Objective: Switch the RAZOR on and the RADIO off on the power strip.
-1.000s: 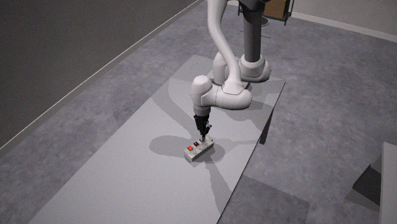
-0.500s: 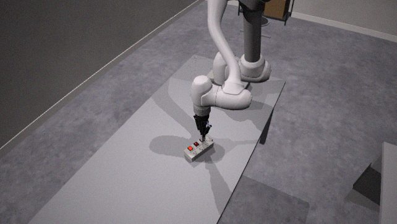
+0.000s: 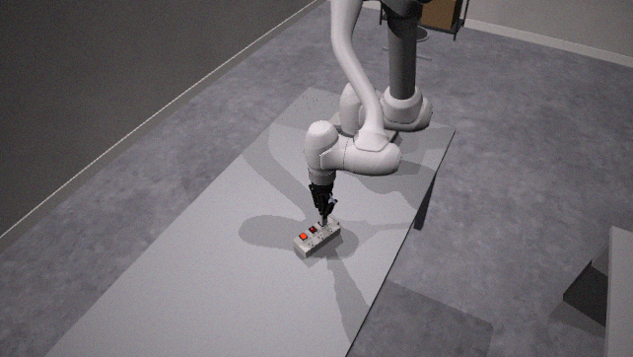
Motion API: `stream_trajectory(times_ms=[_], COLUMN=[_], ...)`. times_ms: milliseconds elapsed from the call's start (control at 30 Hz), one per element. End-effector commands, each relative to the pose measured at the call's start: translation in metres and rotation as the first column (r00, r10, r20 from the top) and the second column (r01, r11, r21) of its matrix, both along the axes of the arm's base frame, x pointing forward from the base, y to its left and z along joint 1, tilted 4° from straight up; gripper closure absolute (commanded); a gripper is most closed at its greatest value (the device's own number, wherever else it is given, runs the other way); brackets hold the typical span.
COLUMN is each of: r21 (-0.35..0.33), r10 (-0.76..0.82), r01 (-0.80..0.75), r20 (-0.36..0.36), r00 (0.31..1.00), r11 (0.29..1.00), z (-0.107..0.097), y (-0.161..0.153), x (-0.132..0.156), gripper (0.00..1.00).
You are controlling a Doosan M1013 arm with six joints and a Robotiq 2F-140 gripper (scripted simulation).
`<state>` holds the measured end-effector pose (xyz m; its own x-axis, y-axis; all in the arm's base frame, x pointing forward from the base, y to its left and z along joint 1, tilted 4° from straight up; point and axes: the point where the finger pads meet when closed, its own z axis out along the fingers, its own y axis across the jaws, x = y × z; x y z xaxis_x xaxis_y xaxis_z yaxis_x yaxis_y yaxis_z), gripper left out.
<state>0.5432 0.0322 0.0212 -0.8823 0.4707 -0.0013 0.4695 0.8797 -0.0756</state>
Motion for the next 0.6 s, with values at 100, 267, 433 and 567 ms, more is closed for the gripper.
stream_trajectory(times_ms=[100,267,433,567], r21=[0.000,0.000,0.000,0.000], r10=[0.000,0.000,0.000,0.000], r01=[0.000,0.000,0.000,0.000], r20=[0.000,0.000,0.000,0.000], r00=[1.000,1.000,1.000,1.000], r11=[1.000,1.000,1.000,1.000], z=[-0.0026,-0.0040,-0.0060,-0.0069], y=[-0.0001,-0.0002,-0.0004,-0.0004], x=[-0.0001,-0.0001,-0.0002,-0.0002], gripper=[1.00,1.00,1.00,1.00])
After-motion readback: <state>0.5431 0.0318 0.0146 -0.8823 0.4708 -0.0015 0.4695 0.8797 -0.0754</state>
